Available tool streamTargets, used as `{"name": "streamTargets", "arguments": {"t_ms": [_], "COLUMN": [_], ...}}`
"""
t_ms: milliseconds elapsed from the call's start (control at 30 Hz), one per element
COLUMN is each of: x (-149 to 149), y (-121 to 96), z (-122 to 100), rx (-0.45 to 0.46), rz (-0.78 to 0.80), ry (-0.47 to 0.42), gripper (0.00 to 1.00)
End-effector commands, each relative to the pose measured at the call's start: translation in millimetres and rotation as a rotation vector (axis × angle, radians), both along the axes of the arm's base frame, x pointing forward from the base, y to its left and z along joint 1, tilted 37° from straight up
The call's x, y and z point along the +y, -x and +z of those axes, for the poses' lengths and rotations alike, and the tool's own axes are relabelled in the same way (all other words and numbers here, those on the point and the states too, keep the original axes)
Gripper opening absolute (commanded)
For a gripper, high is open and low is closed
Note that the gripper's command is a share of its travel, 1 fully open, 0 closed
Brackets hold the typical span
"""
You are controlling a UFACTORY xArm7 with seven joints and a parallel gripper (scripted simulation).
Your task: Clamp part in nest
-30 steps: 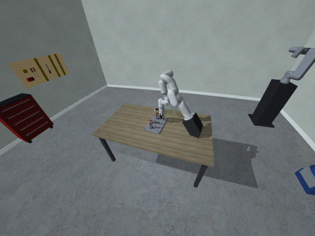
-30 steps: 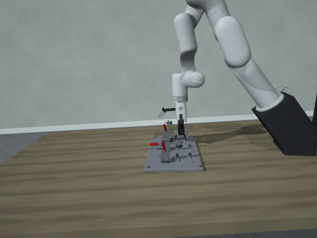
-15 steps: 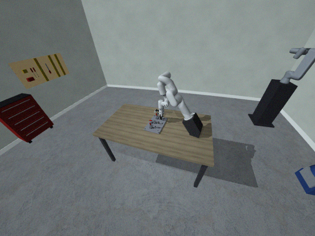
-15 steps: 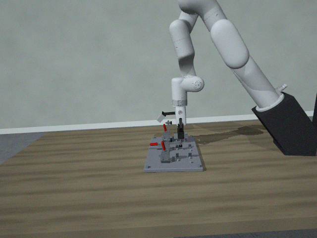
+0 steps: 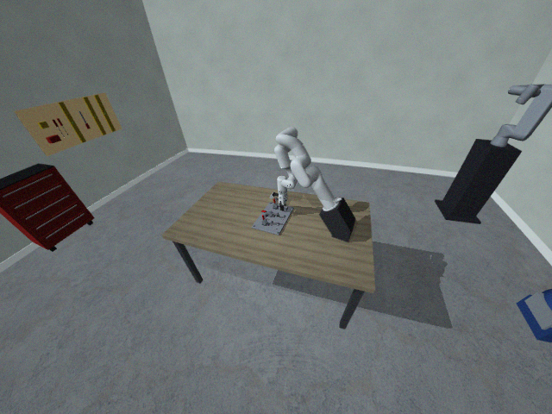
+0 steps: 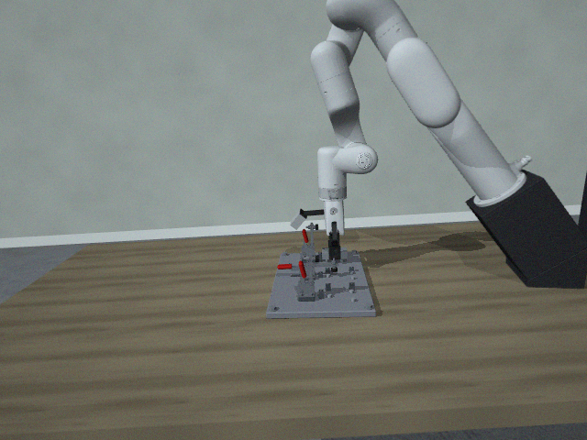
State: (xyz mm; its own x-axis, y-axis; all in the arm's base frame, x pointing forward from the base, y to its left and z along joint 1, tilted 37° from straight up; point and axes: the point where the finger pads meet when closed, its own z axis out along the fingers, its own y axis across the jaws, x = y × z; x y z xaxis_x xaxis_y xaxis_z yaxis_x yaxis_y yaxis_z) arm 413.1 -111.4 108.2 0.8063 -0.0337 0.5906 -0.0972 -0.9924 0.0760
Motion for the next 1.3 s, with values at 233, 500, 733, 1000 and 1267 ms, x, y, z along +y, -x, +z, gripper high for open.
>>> {"name": "streamTargets", "arguments": {"t_ms": [233,500,733,1000,1267], "x": [-0.2,-0.2,-0.2,-0.4,-1.5], "y": [-0.6,-0.6,-0.6,-0.8,-2.3], "z": [0.5,0.5,0.5,0.2,-2.0], "rx": [-0.002,-0.002,-0.002,-0.002,-0.002], "rz": [-0.001,-0.001,-0.001,-0.001,-0.001], "ry": [0.002,0.002,0.002,0.002,0.002], "gripper": [0.0,0.0,0.0,0.0,0.0]}}
